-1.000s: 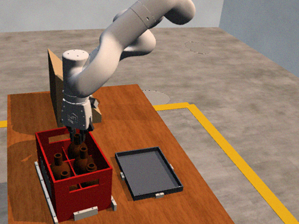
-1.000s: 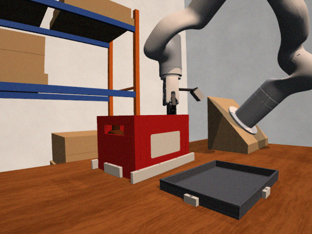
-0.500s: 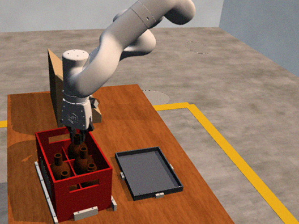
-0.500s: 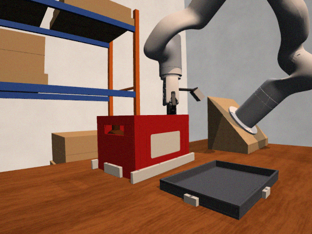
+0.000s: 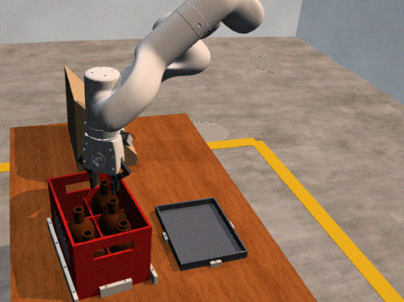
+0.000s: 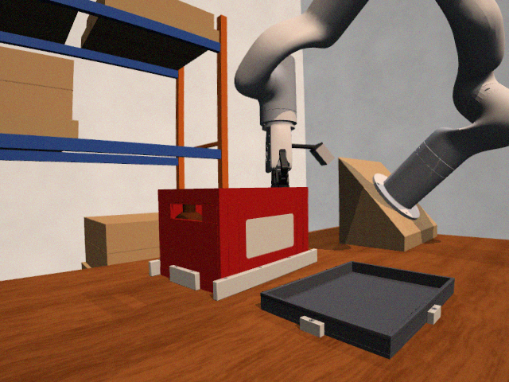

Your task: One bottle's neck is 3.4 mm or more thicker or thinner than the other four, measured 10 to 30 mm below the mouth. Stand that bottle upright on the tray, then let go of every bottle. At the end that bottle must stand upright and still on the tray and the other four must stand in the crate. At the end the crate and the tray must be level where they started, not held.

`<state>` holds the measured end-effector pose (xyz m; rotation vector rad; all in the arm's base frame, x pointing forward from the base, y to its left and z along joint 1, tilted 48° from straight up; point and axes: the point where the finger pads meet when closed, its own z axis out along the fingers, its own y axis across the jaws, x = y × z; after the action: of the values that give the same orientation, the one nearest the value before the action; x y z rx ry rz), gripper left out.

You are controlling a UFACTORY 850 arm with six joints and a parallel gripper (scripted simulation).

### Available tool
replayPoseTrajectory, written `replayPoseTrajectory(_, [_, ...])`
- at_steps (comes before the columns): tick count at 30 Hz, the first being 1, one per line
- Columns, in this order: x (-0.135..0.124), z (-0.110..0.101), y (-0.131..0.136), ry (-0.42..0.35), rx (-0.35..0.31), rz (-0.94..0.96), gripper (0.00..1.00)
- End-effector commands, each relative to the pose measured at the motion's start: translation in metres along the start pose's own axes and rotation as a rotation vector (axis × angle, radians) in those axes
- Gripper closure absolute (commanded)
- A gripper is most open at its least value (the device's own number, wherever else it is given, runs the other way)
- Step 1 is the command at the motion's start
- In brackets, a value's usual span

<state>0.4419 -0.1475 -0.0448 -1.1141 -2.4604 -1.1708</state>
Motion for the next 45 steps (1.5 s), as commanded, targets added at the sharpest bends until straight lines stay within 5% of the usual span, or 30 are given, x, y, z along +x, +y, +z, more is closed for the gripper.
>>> replayPoseTrajectory(1, [-0.001,-0.001,0.000,-0.002,0.000,-0.001,0.35])
replayPoseTrajectory(45, [-0.001,-0.015,0.000,-0.002,0.000,-0.001,0.35])
